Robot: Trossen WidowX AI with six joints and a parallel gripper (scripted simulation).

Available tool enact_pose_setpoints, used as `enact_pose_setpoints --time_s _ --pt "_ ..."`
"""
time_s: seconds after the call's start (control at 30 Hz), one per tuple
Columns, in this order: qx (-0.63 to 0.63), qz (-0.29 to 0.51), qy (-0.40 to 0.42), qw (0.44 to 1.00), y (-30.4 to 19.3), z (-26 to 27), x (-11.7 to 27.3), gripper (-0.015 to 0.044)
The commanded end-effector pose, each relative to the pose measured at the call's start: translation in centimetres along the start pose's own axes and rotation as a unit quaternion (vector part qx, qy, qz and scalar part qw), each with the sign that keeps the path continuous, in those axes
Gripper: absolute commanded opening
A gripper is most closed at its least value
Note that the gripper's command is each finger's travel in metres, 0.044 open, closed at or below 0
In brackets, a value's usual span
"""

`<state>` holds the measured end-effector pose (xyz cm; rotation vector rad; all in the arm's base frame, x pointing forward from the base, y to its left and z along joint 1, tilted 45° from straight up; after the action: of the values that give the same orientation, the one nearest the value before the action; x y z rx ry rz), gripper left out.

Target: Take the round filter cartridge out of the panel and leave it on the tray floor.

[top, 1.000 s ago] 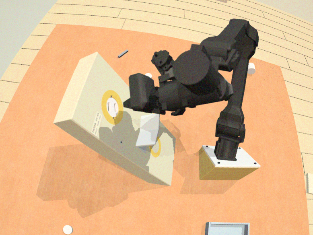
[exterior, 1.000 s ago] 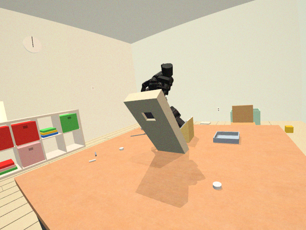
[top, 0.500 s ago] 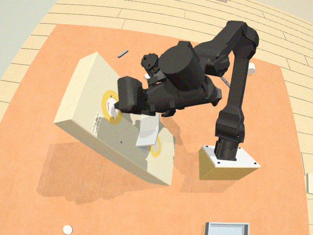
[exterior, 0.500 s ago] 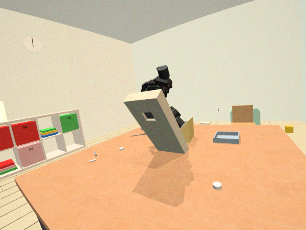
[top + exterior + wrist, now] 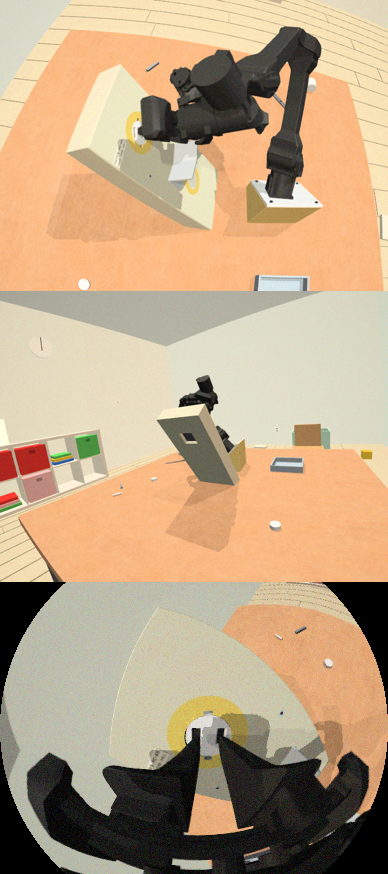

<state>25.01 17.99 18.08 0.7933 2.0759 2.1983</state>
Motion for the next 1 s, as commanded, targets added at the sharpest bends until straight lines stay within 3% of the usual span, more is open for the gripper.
enact_pose_setpoints --time_s 0.0,0.97 --pt "0.001 0.001 0.002 1.000 -0.01 0.05 -0.02 0.0088" --pt "0.001 0.001 0.002 1.000 -0.06 0.09 -0.69 0.0088"
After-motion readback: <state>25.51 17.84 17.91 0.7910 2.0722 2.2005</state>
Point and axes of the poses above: the point midway between the two fingers, 35 mm back from their tips, its own x axis back along the fingers, its own z axis across the jaws, y = z × x, the point moved 5 cm from there along x, back along the fingers, and after that the axes turned 14 degrees about x, right-handed, at the moved point
